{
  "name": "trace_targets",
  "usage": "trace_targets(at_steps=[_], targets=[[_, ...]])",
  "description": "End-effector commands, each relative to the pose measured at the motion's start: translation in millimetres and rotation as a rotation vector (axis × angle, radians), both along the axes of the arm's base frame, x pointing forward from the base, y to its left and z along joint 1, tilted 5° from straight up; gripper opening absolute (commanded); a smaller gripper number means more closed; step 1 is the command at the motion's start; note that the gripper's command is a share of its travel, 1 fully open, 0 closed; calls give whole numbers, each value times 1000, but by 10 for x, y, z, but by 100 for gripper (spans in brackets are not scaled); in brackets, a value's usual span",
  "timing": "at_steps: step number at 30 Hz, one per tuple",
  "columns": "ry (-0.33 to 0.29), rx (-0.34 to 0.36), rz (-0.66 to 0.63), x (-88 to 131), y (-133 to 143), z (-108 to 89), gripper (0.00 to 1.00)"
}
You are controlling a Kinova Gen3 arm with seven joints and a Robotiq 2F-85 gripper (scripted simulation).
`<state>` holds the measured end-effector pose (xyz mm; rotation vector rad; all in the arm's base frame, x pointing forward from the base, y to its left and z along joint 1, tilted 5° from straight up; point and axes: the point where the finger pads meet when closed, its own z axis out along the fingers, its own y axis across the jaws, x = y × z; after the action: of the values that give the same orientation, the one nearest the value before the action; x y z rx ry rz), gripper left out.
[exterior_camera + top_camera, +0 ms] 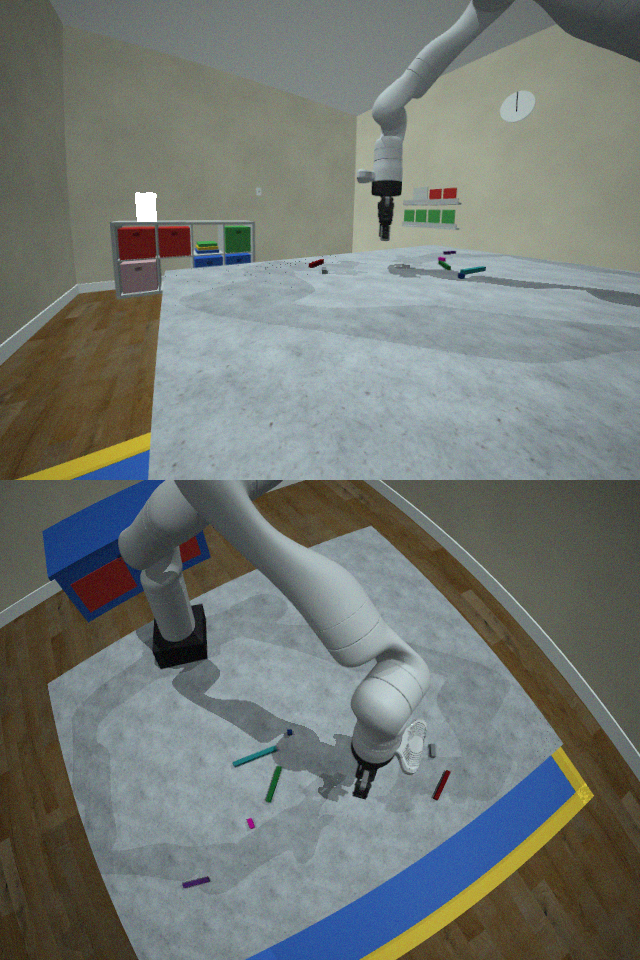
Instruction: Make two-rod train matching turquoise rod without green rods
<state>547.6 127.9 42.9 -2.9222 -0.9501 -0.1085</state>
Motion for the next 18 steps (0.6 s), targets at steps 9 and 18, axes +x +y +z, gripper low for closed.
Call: trace_targets(at_steps=[9,18], targets=[[1,-3,31,129,477,21,100],[1,-3,31,129,477,21,100]])
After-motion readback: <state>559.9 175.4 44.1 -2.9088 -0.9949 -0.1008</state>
